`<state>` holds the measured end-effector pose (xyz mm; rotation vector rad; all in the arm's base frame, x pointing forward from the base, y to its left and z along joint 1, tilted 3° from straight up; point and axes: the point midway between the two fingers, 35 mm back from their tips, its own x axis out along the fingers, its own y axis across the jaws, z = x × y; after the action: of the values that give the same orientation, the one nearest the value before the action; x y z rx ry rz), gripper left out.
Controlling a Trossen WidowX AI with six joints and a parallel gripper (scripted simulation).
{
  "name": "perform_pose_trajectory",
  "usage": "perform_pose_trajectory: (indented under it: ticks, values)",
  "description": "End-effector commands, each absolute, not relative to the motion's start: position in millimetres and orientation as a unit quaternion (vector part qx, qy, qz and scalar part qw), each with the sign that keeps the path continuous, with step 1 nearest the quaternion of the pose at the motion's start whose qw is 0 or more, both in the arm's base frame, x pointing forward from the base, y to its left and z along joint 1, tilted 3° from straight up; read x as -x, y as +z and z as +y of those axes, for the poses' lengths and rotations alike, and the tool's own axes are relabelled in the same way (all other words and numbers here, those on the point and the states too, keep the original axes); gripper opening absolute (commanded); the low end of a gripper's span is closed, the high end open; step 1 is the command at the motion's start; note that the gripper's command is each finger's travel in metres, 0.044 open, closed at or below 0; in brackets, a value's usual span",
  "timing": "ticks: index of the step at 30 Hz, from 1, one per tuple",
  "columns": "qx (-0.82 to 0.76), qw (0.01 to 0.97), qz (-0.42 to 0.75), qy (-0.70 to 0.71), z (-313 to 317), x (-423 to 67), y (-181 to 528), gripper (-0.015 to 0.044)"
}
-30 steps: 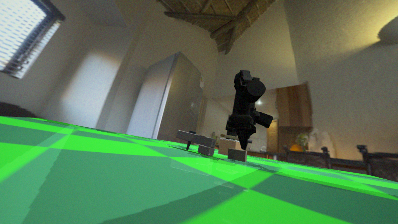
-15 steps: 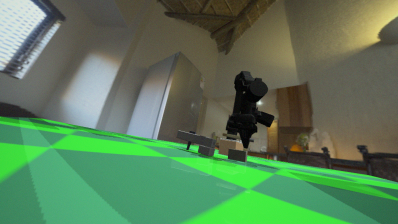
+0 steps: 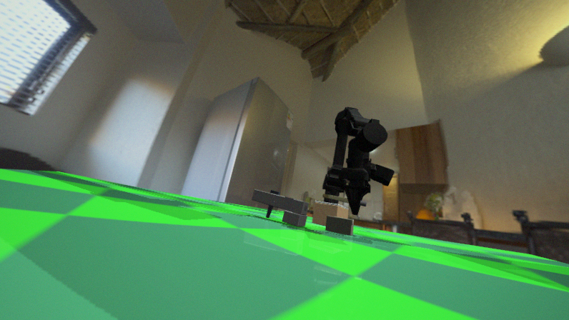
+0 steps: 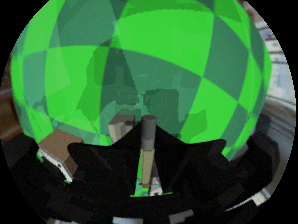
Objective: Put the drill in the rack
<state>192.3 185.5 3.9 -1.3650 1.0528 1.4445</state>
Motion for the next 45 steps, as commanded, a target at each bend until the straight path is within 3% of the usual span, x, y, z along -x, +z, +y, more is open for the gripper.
perform_pose_trajectory:
  ticks: [1, 21, 45]
  values:
    - [0.545, 0.432, 0.424, 0.58, 184, -184, 5, 0.0]
    - [0.545, 0.431, 0.425, 0.58, 181, -152, 7, 0.0]
    - [0.544, 0.431, 0.425, 0.58, 181, -152, -22, 0.0]
